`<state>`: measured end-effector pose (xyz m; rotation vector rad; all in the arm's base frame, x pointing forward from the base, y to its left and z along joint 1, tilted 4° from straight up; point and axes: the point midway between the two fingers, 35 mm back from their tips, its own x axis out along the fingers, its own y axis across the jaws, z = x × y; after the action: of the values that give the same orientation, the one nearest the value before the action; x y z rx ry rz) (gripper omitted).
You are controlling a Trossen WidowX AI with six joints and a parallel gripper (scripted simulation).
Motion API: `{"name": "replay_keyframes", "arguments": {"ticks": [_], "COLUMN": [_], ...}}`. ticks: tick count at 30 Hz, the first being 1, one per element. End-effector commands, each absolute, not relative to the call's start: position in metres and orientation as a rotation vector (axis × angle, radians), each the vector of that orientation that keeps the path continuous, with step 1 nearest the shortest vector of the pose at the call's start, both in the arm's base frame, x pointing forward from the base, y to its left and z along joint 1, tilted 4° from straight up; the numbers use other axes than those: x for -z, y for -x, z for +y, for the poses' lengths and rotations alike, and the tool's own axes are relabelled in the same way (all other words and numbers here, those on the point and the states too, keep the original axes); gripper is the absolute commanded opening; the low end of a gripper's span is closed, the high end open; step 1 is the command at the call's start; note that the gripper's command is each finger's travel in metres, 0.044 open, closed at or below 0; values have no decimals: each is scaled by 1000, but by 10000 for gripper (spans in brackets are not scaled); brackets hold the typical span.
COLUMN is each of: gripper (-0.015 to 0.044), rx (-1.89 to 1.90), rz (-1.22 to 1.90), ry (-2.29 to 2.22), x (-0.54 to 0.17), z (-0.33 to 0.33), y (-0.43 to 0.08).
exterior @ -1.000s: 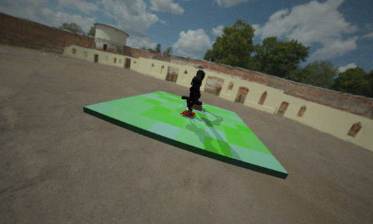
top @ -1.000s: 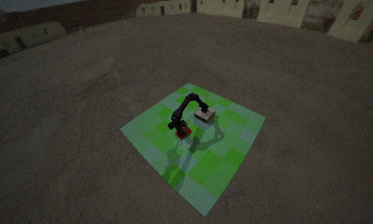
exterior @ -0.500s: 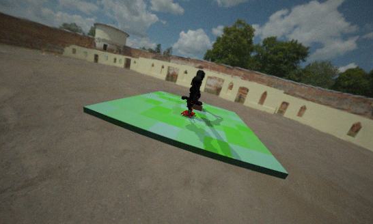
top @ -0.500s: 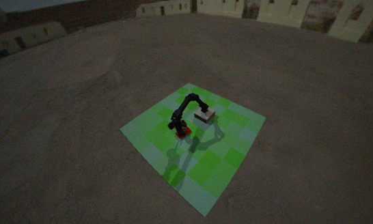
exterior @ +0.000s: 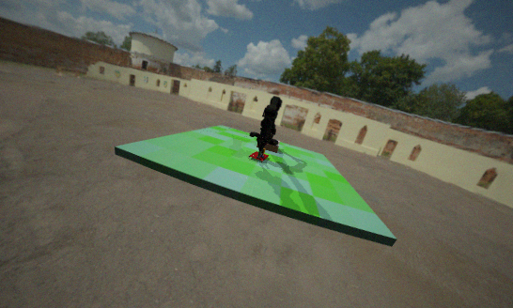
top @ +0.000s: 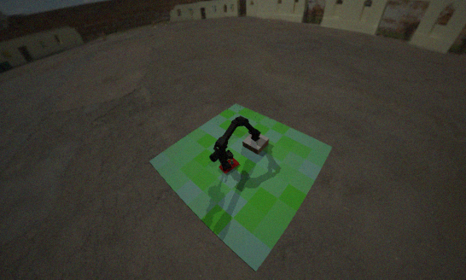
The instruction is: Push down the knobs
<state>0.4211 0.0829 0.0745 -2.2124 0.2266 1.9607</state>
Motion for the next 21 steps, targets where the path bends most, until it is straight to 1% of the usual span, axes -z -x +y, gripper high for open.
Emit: {"name": "replay_keyframes", "arguments": {"ticks": [1, 14, 21], "gripper": [0, 0, 184], "rx": [-1970, -1970, -1973], "rz": [217, 217, 230], "ry": [2208, 2208, 2204], "x": [-73, -93, -88], "z": [84, 84, 83], "y": [-422, -420, -420]}}
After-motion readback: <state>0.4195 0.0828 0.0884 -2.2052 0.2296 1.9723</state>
